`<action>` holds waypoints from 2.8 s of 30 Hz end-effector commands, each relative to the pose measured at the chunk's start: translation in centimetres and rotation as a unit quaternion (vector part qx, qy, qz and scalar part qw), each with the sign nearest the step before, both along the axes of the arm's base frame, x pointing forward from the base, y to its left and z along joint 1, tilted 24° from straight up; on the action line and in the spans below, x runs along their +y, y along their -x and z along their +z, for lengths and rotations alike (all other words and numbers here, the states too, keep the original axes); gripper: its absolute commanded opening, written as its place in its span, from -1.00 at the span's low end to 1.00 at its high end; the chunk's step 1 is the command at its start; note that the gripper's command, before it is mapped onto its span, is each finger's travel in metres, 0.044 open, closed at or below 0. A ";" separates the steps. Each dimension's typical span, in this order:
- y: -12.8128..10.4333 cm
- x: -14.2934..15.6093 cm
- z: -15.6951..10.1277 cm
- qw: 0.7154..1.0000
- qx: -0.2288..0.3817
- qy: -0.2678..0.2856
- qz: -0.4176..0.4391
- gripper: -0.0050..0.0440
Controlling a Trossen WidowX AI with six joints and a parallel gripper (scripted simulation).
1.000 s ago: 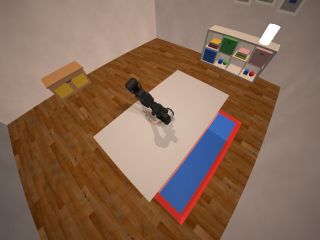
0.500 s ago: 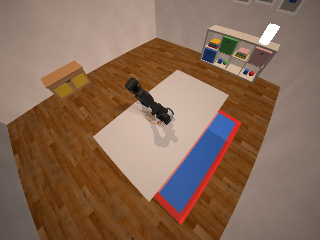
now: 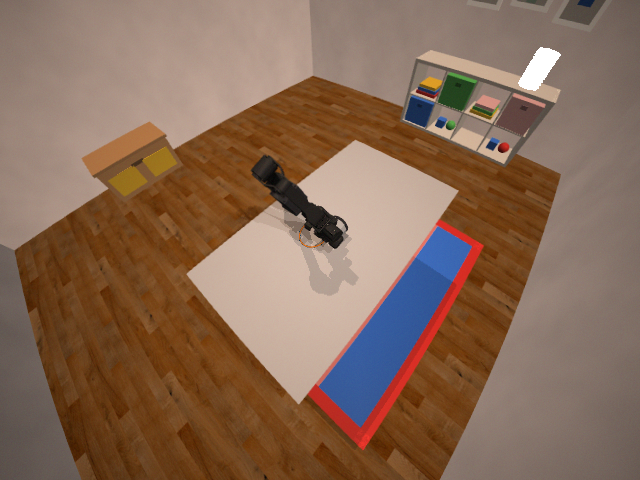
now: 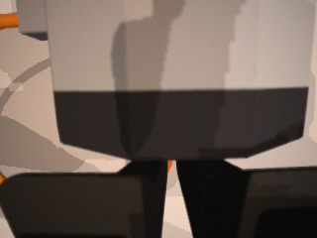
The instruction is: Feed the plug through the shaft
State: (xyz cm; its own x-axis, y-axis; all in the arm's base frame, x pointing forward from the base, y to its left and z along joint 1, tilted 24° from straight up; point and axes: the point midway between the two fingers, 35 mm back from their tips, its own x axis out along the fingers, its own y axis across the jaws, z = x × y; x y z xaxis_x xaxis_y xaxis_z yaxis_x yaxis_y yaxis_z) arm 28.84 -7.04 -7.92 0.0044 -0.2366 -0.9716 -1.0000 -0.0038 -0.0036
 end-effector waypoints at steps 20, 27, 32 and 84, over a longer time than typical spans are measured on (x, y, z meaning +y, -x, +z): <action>-0.1 -1.3 2.9 1.000 0.001 -0.001 -0.001 -0.39; 1.1 -3.4 0.2 1.000 0.001 -0.001 -0.001 -0.39; 1.1 -3.4 0.2 1.000 0.001 -0.001 -0.001 -0.39; 0.5 -2.5 0.2 1.000 0.000 0.000 0.000 -0.39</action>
State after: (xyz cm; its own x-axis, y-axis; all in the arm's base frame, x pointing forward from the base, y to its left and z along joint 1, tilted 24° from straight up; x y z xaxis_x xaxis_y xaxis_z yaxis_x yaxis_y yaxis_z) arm 28.26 -9.61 -8.00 0.0050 -0.2376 -0.9714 -1.0000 -0.0045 -0.0041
